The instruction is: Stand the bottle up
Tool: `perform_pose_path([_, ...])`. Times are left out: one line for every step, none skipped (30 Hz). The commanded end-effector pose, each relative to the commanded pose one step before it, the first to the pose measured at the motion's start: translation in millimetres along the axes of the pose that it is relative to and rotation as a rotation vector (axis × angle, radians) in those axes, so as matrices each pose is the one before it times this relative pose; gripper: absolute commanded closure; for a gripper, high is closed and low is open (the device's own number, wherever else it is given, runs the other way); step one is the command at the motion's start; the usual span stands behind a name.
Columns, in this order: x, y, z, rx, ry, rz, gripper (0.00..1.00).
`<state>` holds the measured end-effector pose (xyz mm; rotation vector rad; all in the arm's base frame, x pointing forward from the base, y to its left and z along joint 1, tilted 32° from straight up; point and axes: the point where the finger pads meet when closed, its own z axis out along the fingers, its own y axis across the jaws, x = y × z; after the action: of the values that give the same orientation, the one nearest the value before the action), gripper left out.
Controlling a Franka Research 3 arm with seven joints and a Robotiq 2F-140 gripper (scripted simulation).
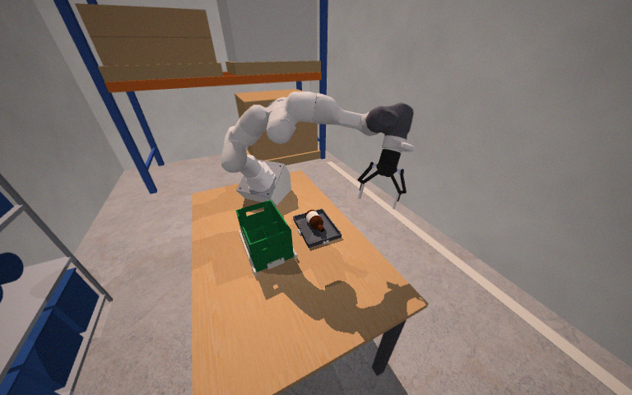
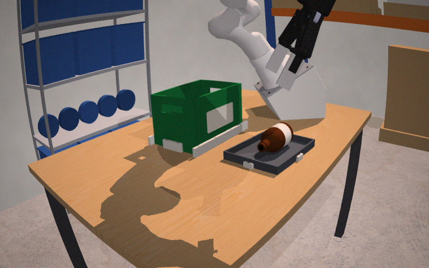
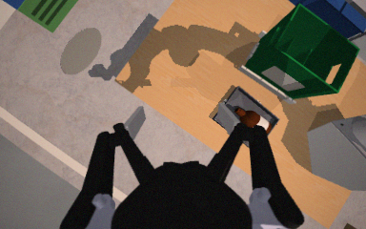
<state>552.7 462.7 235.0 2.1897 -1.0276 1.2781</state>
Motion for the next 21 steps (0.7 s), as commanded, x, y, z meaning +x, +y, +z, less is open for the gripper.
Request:
perform_pose_path([0.07, -0.04, -0.13, 0.0002, 0.0, 0.00011, 0.0])
perform_pose_path([0.0, 0.0, 0.0, 0.0, 0.0, 0.0, 0.0])
perform_pose_path([0.0, 0.0, 0.0, 0.0, 0.0, 0.0, 0.0])
perform_pose_path([0.0, 0.0, 0.0, 0.0, 0.0, 0.0, 0.0])
perform_pose_path([0.0, 0.0, 0.0, 0.0, 0.0, 0.0, 0.0])
perform_pose_path([0.0, 0.0, 0.0, 0.0, 0.0, 0.0, 0.0])
perform_pose_path([0.0, 0.0, 0.0, 0.0, 0.0, 0.0, 0.0])
perform_pose_path([0.0, 0.0, 0.0, 0.0, 0.0, 0.0, 0.0])
perform_pose_path([0.0, 0.0, 0.0, 0.0, 0.0, 0.0, 0.0])
perform_pose_path([0.0, 0.0, 0.0, 0.0, 0.0, 0.0, 0.0])
perform_pose_path([0.0, 0.0, 0.0, 0.0, 0.0, 0.0, 0.0])
perform_pose_path([0.0, 0.0, 0.0, 0.0, 0.0, 0.0, 0.0])
perform_pose_path([0.0, 0.0, 0.0, 0.0, 0.0, 0.0, 0.0])
perform_pose_path([0.0, 0.0, 0.0, 0.0, 0.0, 0.0, 0.0])
perform_pose_path([0.0, 0.0, 0.0, 0.0, 0.0, 0.0, 0.0])
perform_pose_path([0.0, 0.0, 0.0, 0.0, 0.0, 0.0, 0.0])
perform_pose_path([0.0, 0.0, 0.0, 0.0, 0.0, 0.0, 0.0])
perform_pose_path([0.02, 0.01, 0.01, 0.00003, -0.00004, 0.00035, 0.0])
perform_pose_path([0.1, 0.07, 0.05, 0.00018, -0.00026, 0.00237, 0.0])
perform_pose_path([0.26, 0.19, 0.13, 0.00045, -0.00068, 0.0061, 0.0])
perform_pose_path([0.48, 0.36, 0.25, 0.00082, -0.00128, 0.01125, 0.0])
